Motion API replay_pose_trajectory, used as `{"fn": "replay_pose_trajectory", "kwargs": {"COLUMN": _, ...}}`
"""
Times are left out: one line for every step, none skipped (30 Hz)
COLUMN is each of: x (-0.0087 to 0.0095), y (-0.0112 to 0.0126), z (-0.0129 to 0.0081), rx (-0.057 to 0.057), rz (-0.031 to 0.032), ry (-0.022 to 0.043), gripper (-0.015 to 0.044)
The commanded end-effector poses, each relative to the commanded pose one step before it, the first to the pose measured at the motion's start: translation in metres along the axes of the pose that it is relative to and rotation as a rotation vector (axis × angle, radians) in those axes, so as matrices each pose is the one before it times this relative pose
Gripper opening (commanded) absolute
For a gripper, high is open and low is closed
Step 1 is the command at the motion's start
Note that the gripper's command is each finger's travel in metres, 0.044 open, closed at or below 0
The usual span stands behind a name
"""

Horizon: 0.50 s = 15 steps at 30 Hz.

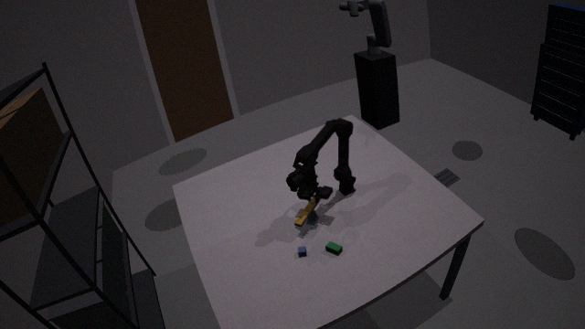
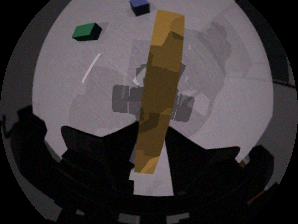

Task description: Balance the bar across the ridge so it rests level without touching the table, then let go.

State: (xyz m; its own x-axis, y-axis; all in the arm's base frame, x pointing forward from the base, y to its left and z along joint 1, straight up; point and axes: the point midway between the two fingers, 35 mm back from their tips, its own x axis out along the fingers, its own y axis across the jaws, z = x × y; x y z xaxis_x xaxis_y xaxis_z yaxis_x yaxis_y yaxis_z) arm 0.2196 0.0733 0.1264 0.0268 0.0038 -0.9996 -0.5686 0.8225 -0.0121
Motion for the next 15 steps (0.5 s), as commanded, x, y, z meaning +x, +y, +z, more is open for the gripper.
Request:
{"fn": "replay_pose_trajectory", "kwargs": {"x": 0.00010, "y": 0.00073, "z": -0.00002, "rx": -0.0040, "rz": 0.00516, "ry": 0.00009, "gripper": 0.0000}}
{"fn": "replay_pose_trajectory", "kwargs": {"x": 0.00017, "y": 0.00001, "z": 0.00001, "rx": 0.0000, "rz": 0.00000, "ry": 0.00000, "gripper": 0.0000}}
{"fn": "replay_pose_trajectory", "kwargs": {"x": 0.00000, "y": 0.00000, "z": 0.00000, "rx": 0.0000, "rz": 0.00000, "ry": 0.00000, "gripper": 0.0000}}
{"fn": "replay_pose_trajectory", "kwargs": {"x": 0.00008, "y": -0.00001, "z": 0.00000, "rx": 0.0000, "rz": 0.00000, "ry": 0.00000, "gripper": 0.0000}}
{"fn": "replay_pose_trajectory", "kwargs": {"x": 0.00008, "y": -0.00001, "z": 0.00000, "rx": 0.0000, "rz": 0.00000, "ry": 0.00000, "gripper": 0.0000}}
{"fn": "replay_pose_trajectory", "kwargs": {"x": 0.00017, "y": 0.00000, "z": 0.00001, "rx": 0.0000, "rz": 0.00000, "ry": 0.00000, "gripper": 0.0000}}
{"fn": "replay_pose_trajectory", "kwargs": {"x": 0.00000, "y": 0.00000, "z": 0.00000, "rx": 0.0000, "rz": 0.00000, "ry": 0.00000, "gripper": 0.0000}}
{"fn": "replay_pose_trajectory", "kwargs": {"x": 0.00008, "y": 0.00000, "z": 0.00000, "rx": 0.0000, "rz": 0.00000, "ry": 0.00000, "gripper": 0.0000}}
{"fn": "replay_pose_trajectory", "kwargs": {"x": 0.00008, "y": 0.00000, "z": 0.00000, "rx": 0.0000, "rz": 0.00000, "ry": 0.00000, "gripper": 0.0000}}
{"fn": "replay_pose_trajectory", "kwargs": {"x": 0.00017, "y": 0.00000, "z": 0.00000, "rx": 0.0000, "rz": 0.00000, "ry": 0.00000, "gripper": 0.0000}}
{"fn": "replay_pose_trajectory", "kwargs": {"x": 0.00000, "y": 0.00000, "z": 0.00000, "rx": 0.0000, "rz": 0.00000, "ry": 0.00000, "gripper": 0.0000}}
{"fn": "replay_pose_trajectory", "kwargs": {"x": 0.00008, "y": 0.00000, "z": 0.00000, "rx": 0.0000, "rz": 0.00000, "ry": 0.00000, "gripper": 0.0000}}
{"fn": "replay_pose_trajectory", "kwargs": {"x": 0.00008, "y": 0.00000, "z": 0.00000, "rx": 0.0000, "rz": 0.00000, "ry": 0.00000, "gripper": 0.0000}}
{"fn": "replay_pose_trajectory", "kwargs": {"x": 0.00017, "y": 0.00000, "z": 0.00001, "rx": 0.0000, "rz": 0.00000, "ry": 0.00000, "gripper": 0.0000}}
{"fn": "replay_pose_trajectory", "kwargs": {"x": 0.00000, "y": 0.00000, "z": 0.00000, "rx": 0.0000, "rz": 0.00000, "ry": 0.00000, "gripper": 0.0000}}
